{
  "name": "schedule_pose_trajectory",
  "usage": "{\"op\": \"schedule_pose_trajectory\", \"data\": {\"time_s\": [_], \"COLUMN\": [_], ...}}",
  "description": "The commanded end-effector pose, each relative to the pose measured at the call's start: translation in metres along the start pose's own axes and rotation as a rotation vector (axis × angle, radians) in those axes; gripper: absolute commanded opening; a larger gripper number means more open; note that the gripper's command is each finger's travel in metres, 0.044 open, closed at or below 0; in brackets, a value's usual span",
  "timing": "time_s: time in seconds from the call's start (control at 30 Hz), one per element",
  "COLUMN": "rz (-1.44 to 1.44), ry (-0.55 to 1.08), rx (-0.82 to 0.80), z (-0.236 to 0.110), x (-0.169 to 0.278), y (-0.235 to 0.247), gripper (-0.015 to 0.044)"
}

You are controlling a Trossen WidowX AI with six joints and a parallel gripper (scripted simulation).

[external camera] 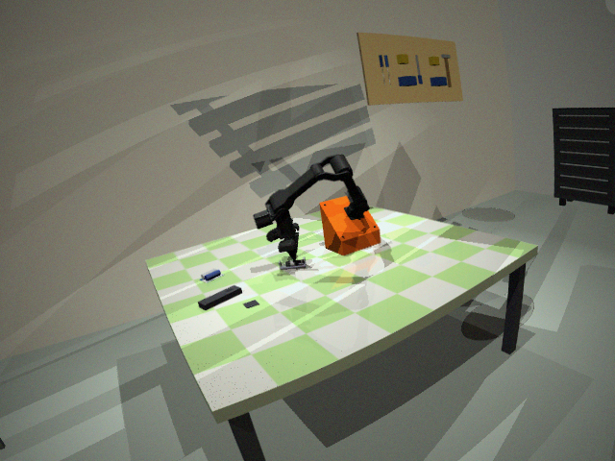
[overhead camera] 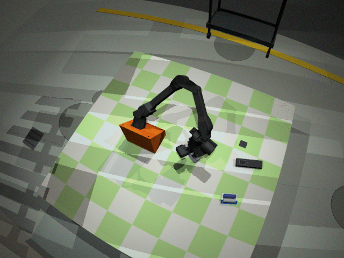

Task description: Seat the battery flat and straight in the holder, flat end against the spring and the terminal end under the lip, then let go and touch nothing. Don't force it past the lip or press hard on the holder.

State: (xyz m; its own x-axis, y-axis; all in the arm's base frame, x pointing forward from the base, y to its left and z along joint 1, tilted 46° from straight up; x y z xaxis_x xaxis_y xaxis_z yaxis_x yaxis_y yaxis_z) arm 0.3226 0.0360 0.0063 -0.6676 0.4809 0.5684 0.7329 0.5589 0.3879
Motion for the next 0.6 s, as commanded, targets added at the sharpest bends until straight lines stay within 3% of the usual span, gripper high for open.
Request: {"op": "schedule_pose_trajectory", "data": {"time_s": [0.0,0.13,0.57], "rz": [-0.014,-0.016,-0.016], "ry": [-0.025,-0.025,-0.025], "rx": [-0.009,-0.009,-0.009], "z": [-0.039,-0.054,-0.054], "x": [0.000,0.002,0.001], "y": [-0.002,-0.007,-0.008], "gripper": [0.0355,0.0440,0.0440]}}
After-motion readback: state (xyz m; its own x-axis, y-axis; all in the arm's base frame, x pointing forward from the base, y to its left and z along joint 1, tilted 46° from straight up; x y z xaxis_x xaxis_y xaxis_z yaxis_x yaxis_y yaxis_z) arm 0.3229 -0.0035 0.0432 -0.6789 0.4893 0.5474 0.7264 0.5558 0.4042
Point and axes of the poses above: the point midway between the two fingers, 35 mm back from their tips, its own z axis out along the fingers, its own y axis across the jaws, x = y × z, the point moved 3 cm from there along -z, back along the fingers, and after that the axes turned 14 degrees about z, right-handed, at the moved point
